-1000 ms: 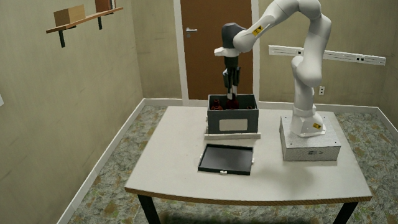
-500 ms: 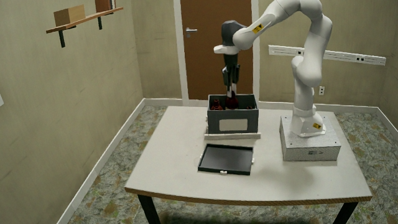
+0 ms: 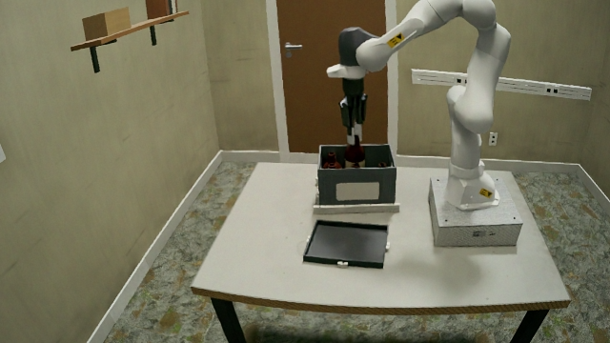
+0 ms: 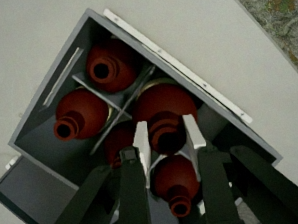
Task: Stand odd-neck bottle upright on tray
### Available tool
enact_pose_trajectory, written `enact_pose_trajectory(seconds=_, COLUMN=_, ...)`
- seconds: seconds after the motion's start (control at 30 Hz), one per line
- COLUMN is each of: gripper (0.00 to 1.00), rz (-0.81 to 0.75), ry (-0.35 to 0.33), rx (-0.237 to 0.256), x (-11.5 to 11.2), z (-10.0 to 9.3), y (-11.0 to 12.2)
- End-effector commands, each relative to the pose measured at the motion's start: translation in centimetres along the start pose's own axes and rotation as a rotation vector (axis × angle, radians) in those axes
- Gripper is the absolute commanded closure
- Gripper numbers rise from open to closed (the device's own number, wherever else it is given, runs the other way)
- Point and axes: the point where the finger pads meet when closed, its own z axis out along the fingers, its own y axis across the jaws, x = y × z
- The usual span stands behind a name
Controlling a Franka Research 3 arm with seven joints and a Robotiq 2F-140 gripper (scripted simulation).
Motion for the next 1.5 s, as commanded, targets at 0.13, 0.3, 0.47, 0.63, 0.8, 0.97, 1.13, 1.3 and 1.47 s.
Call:
enact_pose_trajectory(seconds=0.13, gripper=0.90, rz=0.003, ry=0.000, rx=-0.003, x=0.09, z=-0.87, y=0.08)
enact_pose_trajectory(seconds=0.3, gripper=0.90, rz=0.003, ry=0.000, rx=-0.003, x=0.12, z=-1.14, y=0.08)
enact_pose_trajectory(seconds=0.47, gripper=0.90, rz=0.003, ry=0.000, rx=-0.003, x=0.14, z=-1.34, y=0.08)
enact_pose_trajectory(seconds=0.63, gripper=0.90, rz=0.003, ry=0.000, rx=-0.003, x=0.15, z=-1.42, y=0.08)
enact_pose_trajectory(seconds=0.8, gripper=0.90, rz=0.003, ry=0.000, rx=-0.003, x=0.15, z=-1.43, y=0.08)
enact_pose_trajectory(seconds=0.97, gripper=0.90, rz=0.003, ry=0.000, rx=-0.003, x=0.15, z=-1.43, y=0.08)
enact_pose_trajectory(seconds=1.13, gripper=0.90, rz=0.003, ry=0.000, rx=-0.003, x=0.15, z=-1.43, y=0.08)
enact_pose_trajectory(seconds=1.3, gripper=0.90, rz=0.003, ry=0.000, rx=-0.003, x=0.15, z=-1.43, y=0.08)
enact_pose_trajectory(seconds=1.47, gripper=0.90, rz=0.003, ry=0.000, rx=-0.003, x=0.15, z=-1.43, y=0.08)
